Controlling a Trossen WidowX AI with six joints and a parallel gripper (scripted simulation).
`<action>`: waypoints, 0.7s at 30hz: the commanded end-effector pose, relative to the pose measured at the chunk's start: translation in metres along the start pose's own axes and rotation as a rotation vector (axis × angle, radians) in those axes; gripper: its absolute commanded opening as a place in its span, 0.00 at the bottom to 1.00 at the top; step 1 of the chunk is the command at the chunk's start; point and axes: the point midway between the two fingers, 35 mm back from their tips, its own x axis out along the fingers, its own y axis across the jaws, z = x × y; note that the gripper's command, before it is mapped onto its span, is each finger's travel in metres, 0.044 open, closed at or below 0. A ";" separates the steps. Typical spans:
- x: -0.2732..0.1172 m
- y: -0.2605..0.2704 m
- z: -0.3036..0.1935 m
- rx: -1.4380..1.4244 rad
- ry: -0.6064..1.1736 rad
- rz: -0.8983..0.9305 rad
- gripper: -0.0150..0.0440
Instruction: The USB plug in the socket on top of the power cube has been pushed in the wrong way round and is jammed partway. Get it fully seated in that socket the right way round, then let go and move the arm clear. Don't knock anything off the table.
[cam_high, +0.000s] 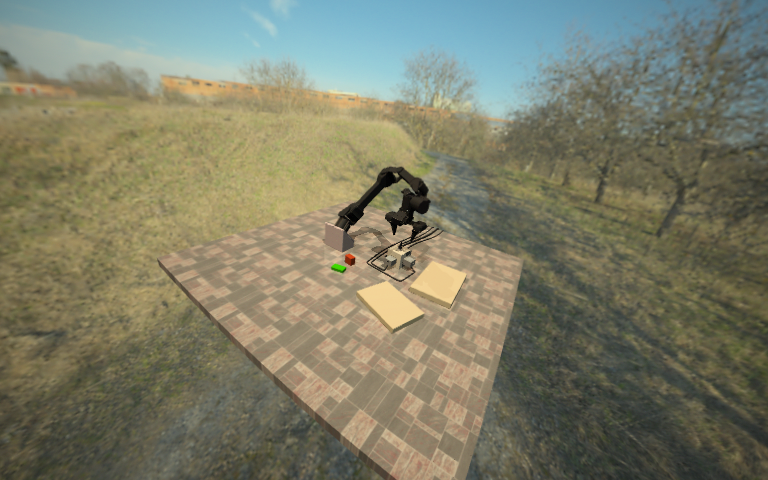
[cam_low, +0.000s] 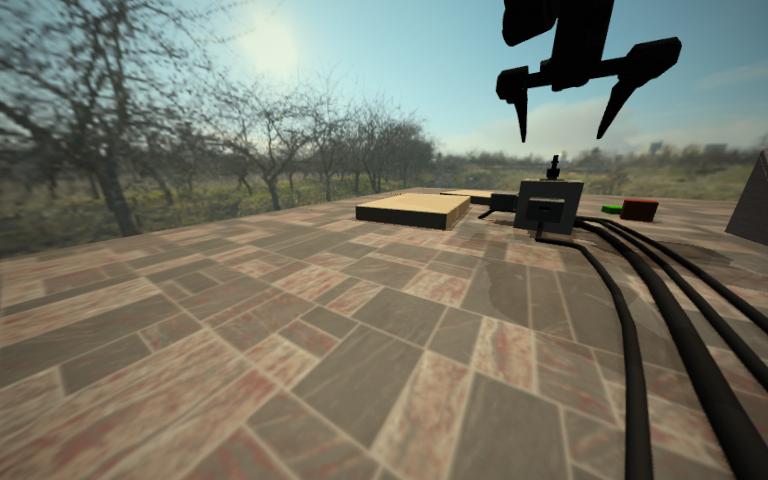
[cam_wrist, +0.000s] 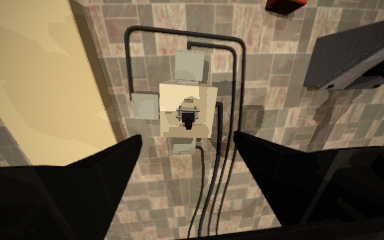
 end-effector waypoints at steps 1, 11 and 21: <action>0.004 -0.001 0.000 0.007 0.002 -0.001 1.00; 0.014 -0.001 0.000 0.007 0.003 -0.001 1.00; 0.024 -0.001 0.000 0.007 0.003 -0.001 1.00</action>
